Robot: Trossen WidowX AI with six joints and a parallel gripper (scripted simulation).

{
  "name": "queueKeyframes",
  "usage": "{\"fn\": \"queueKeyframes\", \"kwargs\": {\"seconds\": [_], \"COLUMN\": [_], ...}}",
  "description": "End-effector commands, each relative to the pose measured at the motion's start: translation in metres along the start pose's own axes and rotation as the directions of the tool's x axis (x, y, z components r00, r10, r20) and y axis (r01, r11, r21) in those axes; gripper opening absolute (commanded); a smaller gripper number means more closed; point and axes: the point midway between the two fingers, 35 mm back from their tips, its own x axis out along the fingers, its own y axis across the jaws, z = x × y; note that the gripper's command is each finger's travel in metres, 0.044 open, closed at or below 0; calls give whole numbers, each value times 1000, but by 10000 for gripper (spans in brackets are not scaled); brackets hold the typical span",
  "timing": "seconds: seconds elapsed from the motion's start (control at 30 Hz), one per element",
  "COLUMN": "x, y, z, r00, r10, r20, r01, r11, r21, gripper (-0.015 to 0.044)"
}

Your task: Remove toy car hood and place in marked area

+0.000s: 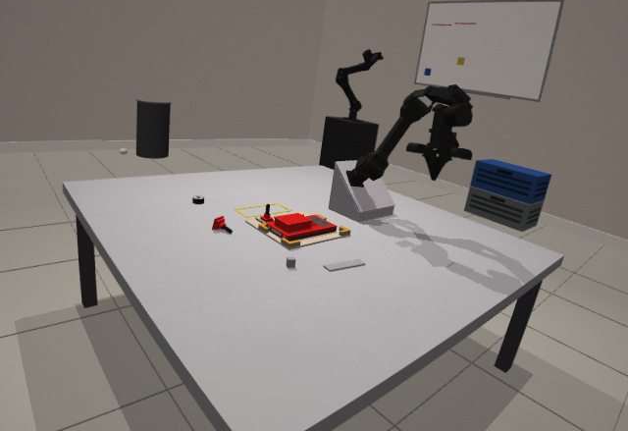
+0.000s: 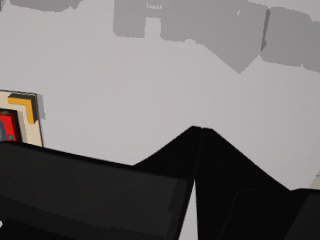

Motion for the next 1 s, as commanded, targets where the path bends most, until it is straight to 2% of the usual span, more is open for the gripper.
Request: {"fn": "queueKeyframes", "kwargs": {"seconds": [0.0, 0.1, 0.3, 0.53, 0.67, 0.83, 0.97], "x": [1, 9, 40, 64, 71, 87, 97], "y": [0, 1, 12, 47, 61, 89, 116], "z": [-1, -12, -61, -120, -138, -173, -199], "r00": [1000, 1000, 994, 977, 972, 969, 968], "r10": [1, 22, 103, 204, 227, 247, 251], "r20": [-1, -11, -44, -64, -56, -15, 19], "r01": [-1, -21, -76, -75, -58, -17, 25], "r11": [1000, 996, 907, 606, 468, 126, -168], "r21": [5, 84, 414, 792, 882, 992, 985], "gripper": [26, 105, 263, 440, 440, 440, 440]}}
